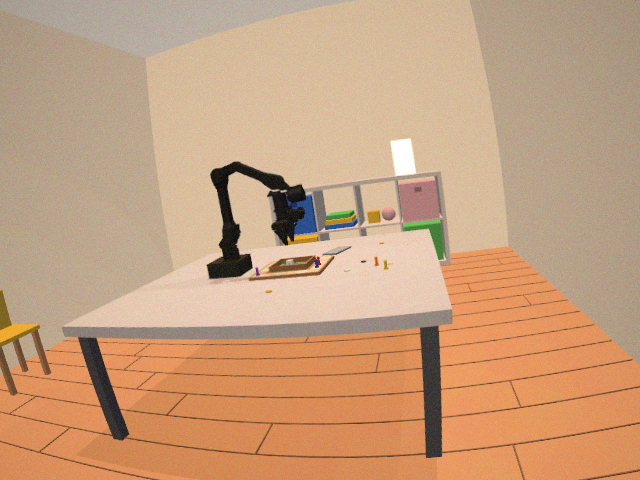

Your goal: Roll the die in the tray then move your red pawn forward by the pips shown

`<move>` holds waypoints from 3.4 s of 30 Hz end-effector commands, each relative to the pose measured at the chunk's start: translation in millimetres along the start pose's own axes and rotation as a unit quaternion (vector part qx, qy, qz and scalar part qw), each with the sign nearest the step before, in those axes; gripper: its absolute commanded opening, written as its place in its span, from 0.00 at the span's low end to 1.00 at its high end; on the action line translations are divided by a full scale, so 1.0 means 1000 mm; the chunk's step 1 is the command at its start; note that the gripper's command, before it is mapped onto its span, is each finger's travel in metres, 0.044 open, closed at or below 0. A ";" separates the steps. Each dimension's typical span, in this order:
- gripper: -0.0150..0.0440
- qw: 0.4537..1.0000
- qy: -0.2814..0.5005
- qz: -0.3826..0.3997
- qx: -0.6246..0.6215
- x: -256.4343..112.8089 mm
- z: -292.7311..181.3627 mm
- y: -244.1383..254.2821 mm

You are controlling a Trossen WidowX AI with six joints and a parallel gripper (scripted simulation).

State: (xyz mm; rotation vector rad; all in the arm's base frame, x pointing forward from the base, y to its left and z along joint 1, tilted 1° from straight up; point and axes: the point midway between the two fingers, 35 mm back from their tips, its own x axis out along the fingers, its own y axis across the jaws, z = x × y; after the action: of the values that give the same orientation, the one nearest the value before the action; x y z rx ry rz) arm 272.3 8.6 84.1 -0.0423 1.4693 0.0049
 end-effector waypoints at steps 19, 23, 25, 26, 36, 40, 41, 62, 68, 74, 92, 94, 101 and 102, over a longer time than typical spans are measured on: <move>0.59 0.962 0.030 -0.008 0.270 0.037 0.115 -0.023; 0.59 0.962 0.030 -0.008 0.270 0.037 0.113 -0.025; 0.59 0.962 0.030 -0.008 0.270 0.042 0.113 -0.025; 0.59 0.962 0.030 -0.008 0.270 0.047 0.113 -0.025; 0.59 0.962 0.030 -0.008 0.270 0.060 0.112 -0.025; 0.59 0.962 0.030 -0.008 0.270 0.066 0.112 -0.025; 0.59 0.962 0.030 -0.008 0.270 0.068 0.112 -0.025; 0.46 0.962 0.030 -0.008 0.270 0.093 0.109 -0.025; 0.29 0.962 0.030 -0.008 0.270 0.093 0.109 -0.025; 0.25 0.962 0.030 -0.008 0.270 0.093 0.109 -0.025; 0.25 0.962 0.030 -0.008 0.270 -0.010 0.119 -0.022; 0.25 0.962 0.030 -0.008 0.270 -0.024 0.118 -0.022; 0.25 0.962 0.030 -0.008 0.270 -0.032 0.115 -0.018; 0.25 0.962 0.030 -0.008 0.270 -0.031 0.114 -0.014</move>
State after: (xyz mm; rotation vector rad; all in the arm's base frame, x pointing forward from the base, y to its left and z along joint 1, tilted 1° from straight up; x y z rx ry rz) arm 386.2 -8.7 129.2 0.3922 1.4772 -0.4123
